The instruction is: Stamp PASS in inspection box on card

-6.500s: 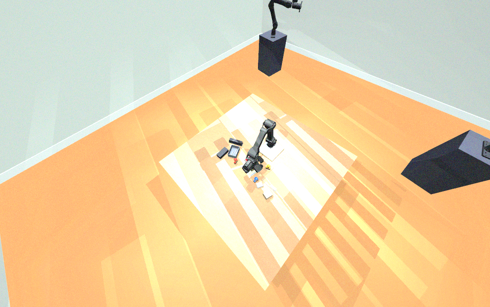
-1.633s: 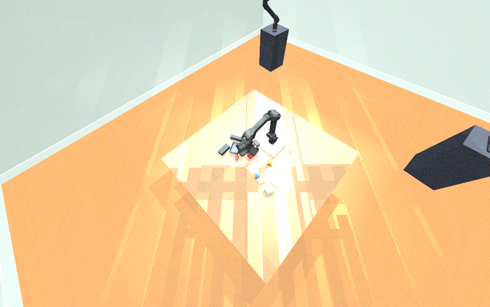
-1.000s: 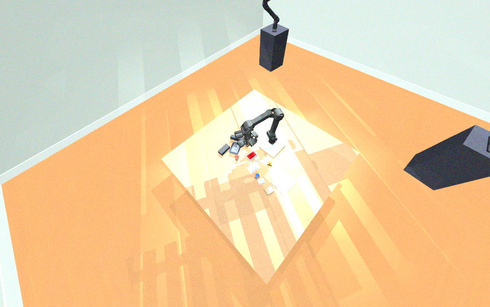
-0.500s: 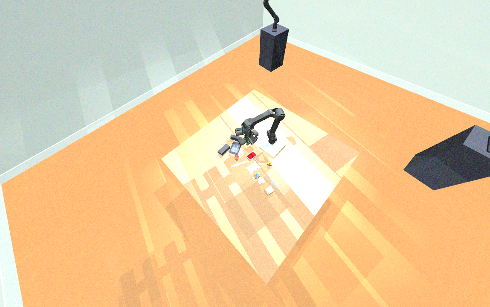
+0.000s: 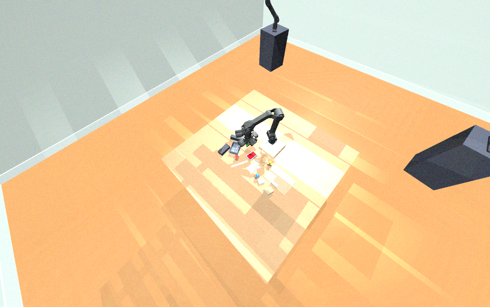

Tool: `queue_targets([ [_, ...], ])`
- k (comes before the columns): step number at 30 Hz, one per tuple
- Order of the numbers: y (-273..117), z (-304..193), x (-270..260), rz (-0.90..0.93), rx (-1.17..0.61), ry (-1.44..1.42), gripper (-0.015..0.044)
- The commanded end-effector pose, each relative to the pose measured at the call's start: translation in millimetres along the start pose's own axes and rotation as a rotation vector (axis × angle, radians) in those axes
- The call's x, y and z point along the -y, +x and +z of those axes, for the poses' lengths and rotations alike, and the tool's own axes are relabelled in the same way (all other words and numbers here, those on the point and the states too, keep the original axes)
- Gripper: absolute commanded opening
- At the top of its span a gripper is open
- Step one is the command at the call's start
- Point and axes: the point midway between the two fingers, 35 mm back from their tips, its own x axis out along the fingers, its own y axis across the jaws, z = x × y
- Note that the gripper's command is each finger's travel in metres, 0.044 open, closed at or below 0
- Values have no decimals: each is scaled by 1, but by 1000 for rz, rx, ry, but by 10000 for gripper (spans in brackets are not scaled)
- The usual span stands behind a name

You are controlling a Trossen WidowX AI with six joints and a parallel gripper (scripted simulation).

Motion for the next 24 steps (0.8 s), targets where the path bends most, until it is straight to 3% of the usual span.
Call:
queue_targets([
  [1, 10, 1, -2, 7, 7, -7, 0],
  [24, 40, 3, -4, 7, 7, -7, 0],
])
